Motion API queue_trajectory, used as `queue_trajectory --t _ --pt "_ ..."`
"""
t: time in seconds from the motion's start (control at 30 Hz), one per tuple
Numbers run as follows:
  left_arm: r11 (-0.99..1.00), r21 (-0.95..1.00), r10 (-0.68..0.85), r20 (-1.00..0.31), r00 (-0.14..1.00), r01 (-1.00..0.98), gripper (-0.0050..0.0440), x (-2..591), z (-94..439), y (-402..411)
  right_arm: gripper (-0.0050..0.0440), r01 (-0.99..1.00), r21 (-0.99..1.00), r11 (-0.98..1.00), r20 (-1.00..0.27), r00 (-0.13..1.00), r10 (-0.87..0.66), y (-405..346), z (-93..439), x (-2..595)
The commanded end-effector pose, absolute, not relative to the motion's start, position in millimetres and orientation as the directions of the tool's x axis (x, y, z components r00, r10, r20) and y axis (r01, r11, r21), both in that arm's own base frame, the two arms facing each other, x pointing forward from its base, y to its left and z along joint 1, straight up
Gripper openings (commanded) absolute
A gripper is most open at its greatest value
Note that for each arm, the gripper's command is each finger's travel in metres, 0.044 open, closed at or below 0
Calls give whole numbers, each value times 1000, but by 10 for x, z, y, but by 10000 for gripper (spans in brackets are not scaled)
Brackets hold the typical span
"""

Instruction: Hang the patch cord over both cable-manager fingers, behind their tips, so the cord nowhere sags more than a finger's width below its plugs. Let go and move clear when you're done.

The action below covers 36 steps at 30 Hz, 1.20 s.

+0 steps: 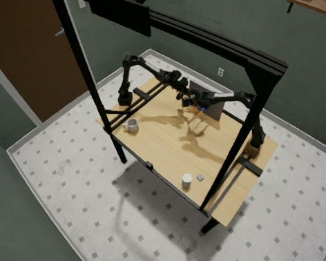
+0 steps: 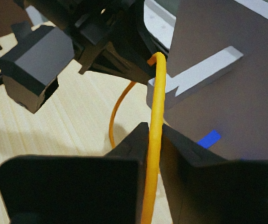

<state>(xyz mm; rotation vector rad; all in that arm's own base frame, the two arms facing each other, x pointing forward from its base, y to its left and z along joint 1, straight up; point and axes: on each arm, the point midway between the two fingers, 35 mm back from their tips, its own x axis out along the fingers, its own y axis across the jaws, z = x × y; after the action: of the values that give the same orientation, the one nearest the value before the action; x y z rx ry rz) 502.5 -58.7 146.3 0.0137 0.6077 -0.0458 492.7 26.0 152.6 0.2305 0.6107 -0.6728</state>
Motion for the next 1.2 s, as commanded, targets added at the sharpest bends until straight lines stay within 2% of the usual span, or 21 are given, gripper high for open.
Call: queue_trajectory --t 0.0,1.17 --pt "999 -2 -40 -551 834 47 40 5036 1573 -584 25 661 31 749 -586 619 -523 266 1636 4933" --pt "999 -2 -40 -551 834 47 40 5036 1573 -584 25 786 29 617 -603 506 -617 175 1572 4733"
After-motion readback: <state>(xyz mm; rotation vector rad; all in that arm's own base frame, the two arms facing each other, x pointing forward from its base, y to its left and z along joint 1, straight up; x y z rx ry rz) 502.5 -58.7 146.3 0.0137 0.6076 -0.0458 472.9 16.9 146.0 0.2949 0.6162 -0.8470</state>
